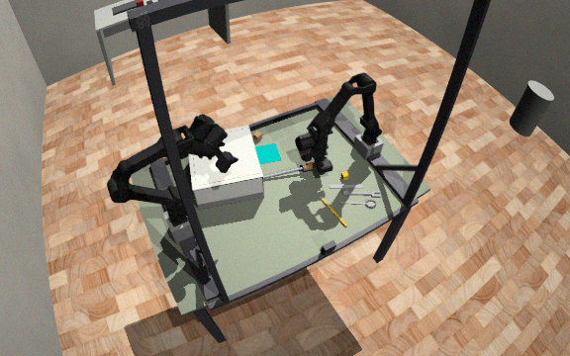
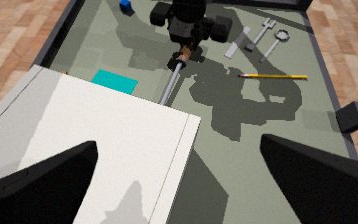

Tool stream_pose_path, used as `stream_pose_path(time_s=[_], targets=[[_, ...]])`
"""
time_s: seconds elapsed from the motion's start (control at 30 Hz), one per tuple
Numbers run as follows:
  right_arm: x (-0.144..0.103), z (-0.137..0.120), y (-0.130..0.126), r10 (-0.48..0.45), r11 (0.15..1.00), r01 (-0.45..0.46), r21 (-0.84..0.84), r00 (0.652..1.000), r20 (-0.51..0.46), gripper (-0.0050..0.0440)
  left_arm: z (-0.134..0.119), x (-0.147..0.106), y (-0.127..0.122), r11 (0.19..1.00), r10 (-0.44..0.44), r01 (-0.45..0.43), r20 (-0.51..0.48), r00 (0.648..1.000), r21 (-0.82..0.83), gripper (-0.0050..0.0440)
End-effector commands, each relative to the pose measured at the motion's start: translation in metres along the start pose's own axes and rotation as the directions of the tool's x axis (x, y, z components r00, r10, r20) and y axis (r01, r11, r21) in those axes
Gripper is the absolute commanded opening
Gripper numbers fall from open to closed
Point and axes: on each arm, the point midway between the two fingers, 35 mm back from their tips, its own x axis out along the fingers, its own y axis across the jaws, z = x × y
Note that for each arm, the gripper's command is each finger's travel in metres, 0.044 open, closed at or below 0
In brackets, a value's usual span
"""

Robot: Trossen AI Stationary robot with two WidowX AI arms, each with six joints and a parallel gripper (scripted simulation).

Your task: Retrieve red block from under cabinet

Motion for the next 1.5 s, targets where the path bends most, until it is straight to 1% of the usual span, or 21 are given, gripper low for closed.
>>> stream_pose_path(time_s=[0.0,0.03,0.1,0.6,0.67,0.9,1.17,1.47], targets=[[-0.011,0.033,0.0,0.004,1.0,-0.004,0.0,0.999,0.037,0.0113,0.006,-0.005,0.0,1.0,0.0,0.0,0.022,1.0,0.001,0.044],[-0.011,0.039,-0.001,0.004,1.0,-0.004,0.0,0.999,0.037,0.0113,0.006,-0.005,0.0,1.0,0.0,0.0,0.022,1.0,0.001,0.044],[-0.011,0.039,-0.001,0.004,1.0,-0.004,0.0,0.999,0.037,0.0113,0.006,-0.005,0.0,1.0,0.0,0.0,0.022,1.0,0.001,0.044],[-0.017,0.111,-0.002,0.004,1.0,-0.004,0.0,0.999,0.042,0.0113,0.006,-0.005,0.0,1.0,0.0,0.0,0.022,1.0,0.001,0.044],[-0.017,0.111,-0.002,0.004,1.0,-0.004,0.0,0.999,0.042,0.0113,0.006,-0.005,0.0,1.0,0.0,0.0,0.022,1.0,0.001,0.044],[-0.016,0.137,-0.002,0.004,1.0,-0.004,0.0,0.999,0.044,0.0113,0.006,-0.005,0.0,1.0,0.0,0.0,0.022,1.0,0.001,0.044],[-0.014,0.158,-0.002,0.004,1.0,-0.004,0.0,0.999,0.046,0.0113,0.006,-0.005,0.0,1.0,0.0,0.0,0.022,1.0,0.001,0.044],[-0.01,0.167,-0.001,0.004,1.0,-0.004,-0.001,0.999,0.046,0.0113,0.006,-0.005,0.0,1.0,0.0,0.0,0.022,1.0,0.001,0.044]])
